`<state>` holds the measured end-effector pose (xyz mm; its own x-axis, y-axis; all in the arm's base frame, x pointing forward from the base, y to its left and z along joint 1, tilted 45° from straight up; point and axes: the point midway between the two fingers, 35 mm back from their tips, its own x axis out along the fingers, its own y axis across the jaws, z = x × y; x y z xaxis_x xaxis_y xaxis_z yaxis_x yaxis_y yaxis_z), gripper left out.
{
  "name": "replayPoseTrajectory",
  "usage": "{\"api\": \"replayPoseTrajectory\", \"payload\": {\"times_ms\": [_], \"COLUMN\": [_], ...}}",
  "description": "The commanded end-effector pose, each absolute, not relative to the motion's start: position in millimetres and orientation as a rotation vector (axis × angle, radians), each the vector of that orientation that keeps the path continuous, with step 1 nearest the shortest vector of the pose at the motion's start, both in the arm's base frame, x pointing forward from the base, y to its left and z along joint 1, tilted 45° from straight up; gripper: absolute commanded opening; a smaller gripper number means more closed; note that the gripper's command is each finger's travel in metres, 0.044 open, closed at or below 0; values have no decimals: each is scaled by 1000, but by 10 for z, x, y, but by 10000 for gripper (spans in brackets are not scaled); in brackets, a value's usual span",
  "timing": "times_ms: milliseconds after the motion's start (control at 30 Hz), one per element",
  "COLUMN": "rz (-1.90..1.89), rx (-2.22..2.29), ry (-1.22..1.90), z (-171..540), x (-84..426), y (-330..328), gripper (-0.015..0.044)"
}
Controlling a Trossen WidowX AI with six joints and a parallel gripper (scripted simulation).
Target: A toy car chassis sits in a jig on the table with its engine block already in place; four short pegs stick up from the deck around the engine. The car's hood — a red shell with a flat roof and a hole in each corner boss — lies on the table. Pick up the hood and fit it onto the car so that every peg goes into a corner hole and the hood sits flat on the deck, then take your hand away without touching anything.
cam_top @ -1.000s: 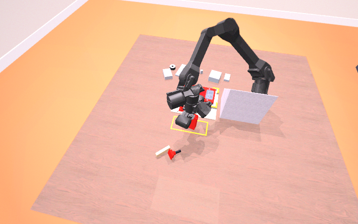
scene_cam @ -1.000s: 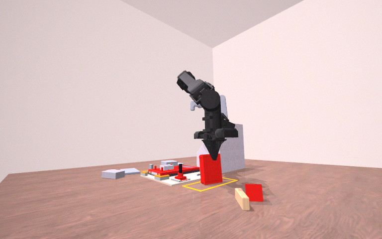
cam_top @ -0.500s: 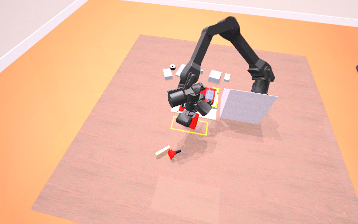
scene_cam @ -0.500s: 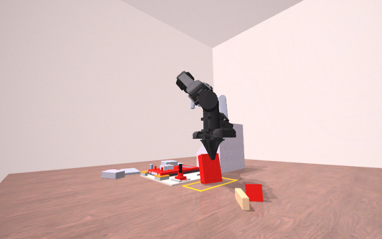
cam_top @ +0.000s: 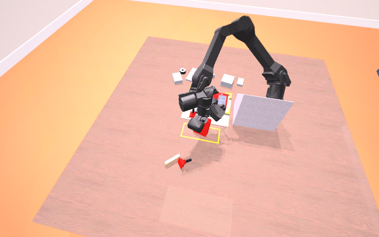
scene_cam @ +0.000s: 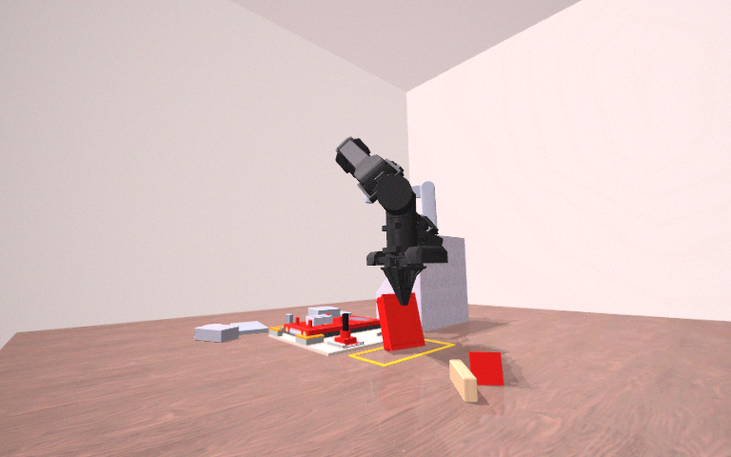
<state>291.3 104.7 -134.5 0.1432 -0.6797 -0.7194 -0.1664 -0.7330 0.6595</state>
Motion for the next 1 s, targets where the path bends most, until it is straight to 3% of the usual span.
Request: {"api": "replayPoseTrajectory", "payload": {"times_ms": [0,467,767,967], "rz": [-1615,-1615,-1617,-1608], "rx": [2002,2002,2002,2010], "ry": [-803,-804,-802,-786], "z": [-1318,-1262,-730,-753], "x": [2917,2900,2782,2799], "y": [1032,966,1517,1518], "gripper": [0,0,0,0]}}
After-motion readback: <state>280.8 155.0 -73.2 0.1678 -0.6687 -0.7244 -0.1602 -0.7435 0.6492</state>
